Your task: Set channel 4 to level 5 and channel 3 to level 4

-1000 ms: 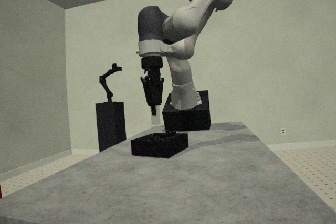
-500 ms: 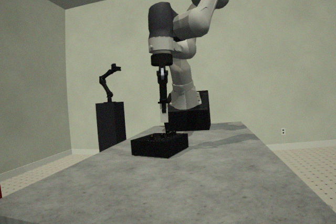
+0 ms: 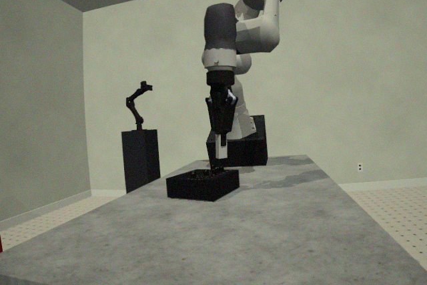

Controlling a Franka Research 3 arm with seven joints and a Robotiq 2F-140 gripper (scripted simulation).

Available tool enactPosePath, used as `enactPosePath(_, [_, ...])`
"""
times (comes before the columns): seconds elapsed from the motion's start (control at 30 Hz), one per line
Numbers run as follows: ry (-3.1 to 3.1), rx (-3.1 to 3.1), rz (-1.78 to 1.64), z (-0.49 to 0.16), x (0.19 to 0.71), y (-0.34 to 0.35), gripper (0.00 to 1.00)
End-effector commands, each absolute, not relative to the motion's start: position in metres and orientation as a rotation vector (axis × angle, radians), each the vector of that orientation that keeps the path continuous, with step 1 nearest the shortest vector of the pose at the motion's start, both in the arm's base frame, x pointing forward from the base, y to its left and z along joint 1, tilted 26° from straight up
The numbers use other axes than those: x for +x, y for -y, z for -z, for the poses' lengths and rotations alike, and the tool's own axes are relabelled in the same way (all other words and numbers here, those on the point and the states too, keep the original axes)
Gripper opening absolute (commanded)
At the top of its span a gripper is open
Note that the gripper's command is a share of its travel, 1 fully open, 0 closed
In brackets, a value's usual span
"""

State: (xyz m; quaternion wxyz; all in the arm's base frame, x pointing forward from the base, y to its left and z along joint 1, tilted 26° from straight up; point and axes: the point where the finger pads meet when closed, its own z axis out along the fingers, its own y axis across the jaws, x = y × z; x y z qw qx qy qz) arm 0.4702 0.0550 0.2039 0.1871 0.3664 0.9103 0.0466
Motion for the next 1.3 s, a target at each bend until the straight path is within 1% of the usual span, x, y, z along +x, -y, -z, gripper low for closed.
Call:
enactPosePath(0.0, [-2.658, 0.66, -0.06, -0.2054, 0.4724, -0.0512, 0.0])
enactPosePath(0.1, [-2.668, 0.614, -0.047, -0.2054, 0.4724, -0.0512, 0.0])
enactPosePath(0.13, [-2.688, 0.498, -0.011, -0.2054, 0.4724, -0.0512, 0.0])
enactPosePath(0.6, [-2.721, -0.136, 0.16, -0.2054, 0.4724, -0.0512, 0.0])
enactPosePath(0.67, [-2.721, -0.136, 0.16, -0.2054, 0.4724, -0.0512, 0.0])
enactPosePath(0.7, [-2.711, -0.252, 0.188, -0.2054, 0.4724, -0.0512, 0.0])
enactPosePath(1.17, [-2.586, -0.857, 0.306, -0.2054, 0.4724, -0.0512, 0.0])
enactPosePath(1.23, [-2.586, -0.857, 0.306, -0.2054, 0.4724, -0.0512, 0.0])
enactPosePath(1.27, [-2.55, -0.962, 0.324, -0.2054, 0.4724, -0.0512, 0.0])
